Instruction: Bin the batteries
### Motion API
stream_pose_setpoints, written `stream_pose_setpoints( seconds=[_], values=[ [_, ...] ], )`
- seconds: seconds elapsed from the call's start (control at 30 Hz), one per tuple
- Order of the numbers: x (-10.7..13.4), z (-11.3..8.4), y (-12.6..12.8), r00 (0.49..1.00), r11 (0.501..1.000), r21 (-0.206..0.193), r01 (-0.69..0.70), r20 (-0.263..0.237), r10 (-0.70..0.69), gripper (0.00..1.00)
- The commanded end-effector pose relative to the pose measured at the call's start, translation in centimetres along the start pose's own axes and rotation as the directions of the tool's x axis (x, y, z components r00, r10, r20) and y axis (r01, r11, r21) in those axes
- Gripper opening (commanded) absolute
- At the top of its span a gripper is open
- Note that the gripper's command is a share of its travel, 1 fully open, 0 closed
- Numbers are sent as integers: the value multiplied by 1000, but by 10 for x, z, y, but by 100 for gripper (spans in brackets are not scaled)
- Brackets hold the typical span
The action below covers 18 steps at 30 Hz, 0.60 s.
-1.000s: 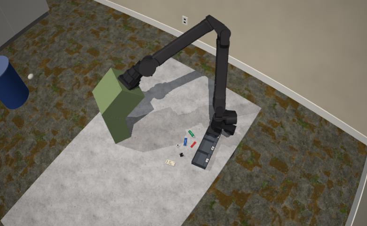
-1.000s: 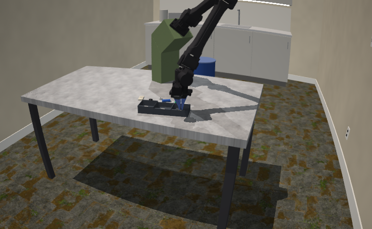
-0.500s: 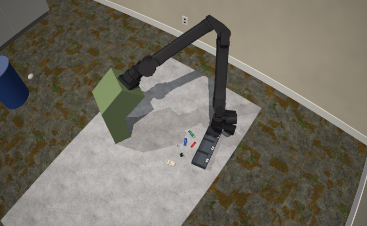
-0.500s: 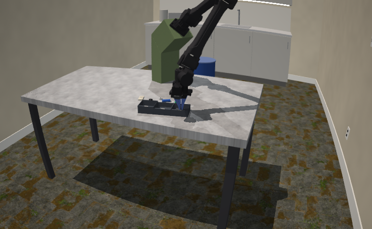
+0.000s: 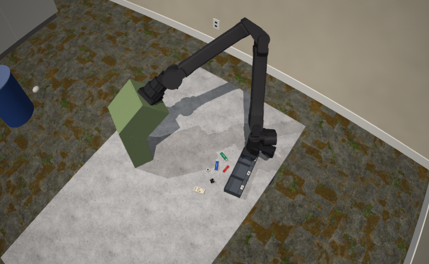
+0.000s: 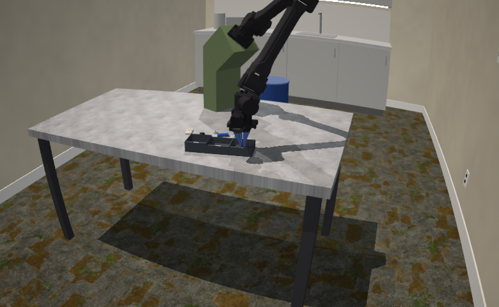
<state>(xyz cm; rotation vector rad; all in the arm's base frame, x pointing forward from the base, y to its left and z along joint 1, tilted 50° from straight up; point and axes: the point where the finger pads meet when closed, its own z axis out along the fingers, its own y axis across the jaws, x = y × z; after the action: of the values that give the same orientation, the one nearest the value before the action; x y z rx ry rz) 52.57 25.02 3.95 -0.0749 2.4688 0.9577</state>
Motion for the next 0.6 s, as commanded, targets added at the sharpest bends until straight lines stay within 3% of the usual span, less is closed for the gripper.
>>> stream_pose_setpoints(
  seconds=[0.0, 0.57],
  values=[
    [8, 6, -11, 1000, 1000, 11, -14, -13, 14, 9],
    [7, 6, -12, 1000, 1000, 10, -12, -10, 13, 9]
  ],
)
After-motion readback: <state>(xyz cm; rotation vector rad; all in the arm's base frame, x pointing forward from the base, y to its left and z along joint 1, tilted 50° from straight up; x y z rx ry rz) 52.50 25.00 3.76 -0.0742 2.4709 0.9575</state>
